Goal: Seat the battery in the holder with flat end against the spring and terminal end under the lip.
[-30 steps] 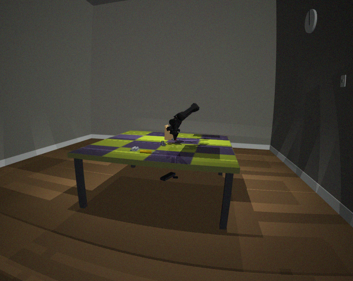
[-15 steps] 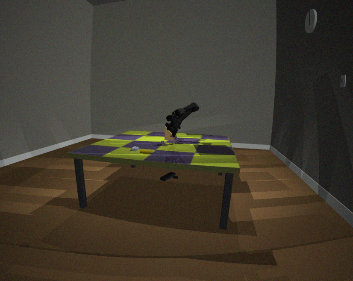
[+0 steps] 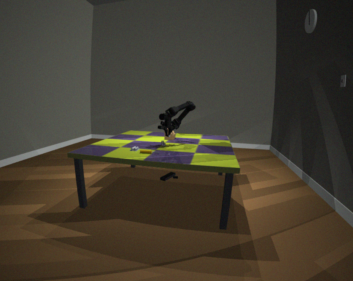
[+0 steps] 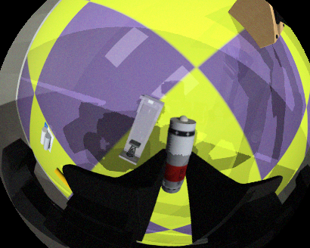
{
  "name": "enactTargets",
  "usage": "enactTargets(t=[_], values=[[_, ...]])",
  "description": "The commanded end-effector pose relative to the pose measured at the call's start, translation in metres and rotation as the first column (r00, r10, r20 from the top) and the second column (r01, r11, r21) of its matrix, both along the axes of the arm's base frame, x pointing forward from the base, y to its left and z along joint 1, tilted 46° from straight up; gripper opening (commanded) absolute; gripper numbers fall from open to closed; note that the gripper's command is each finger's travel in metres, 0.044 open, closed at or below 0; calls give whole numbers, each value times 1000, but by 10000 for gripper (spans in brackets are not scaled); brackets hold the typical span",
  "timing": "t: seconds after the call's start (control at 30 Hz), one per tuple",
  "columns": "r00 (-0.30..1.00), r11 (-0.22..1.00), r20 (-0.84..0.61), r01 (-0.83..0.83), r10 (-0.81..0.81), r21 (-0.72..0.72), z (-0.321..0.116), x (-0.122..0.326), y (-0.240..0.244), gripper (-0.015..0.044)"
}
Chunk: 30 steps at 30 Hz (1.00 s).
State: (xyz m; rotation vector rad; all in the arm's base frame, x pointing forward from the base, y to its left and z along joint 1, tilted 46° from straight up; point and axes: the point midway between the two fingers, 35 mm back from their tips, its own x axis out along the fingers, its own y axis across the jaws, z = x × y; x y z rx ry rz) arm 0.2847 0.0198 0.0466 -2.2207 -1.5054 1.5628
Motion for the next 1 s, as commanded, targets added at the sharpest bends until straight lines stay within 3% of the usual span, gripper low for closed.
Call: enactTargets(t=[0.0,0.13,0.4,0.73,0.97], values=[[981,991,-139,134,-134,-7,-12,20,-14,59],[943,972,-238,236,-234,-21,-22,35,-24,59],[943,972,-239,233,-231,-23,-22,35,-24,59],[924,989,-367,63,-110,-137,-49,31,2,59],[921,989,-377,49,-98,-138,-50,30,4,59]])
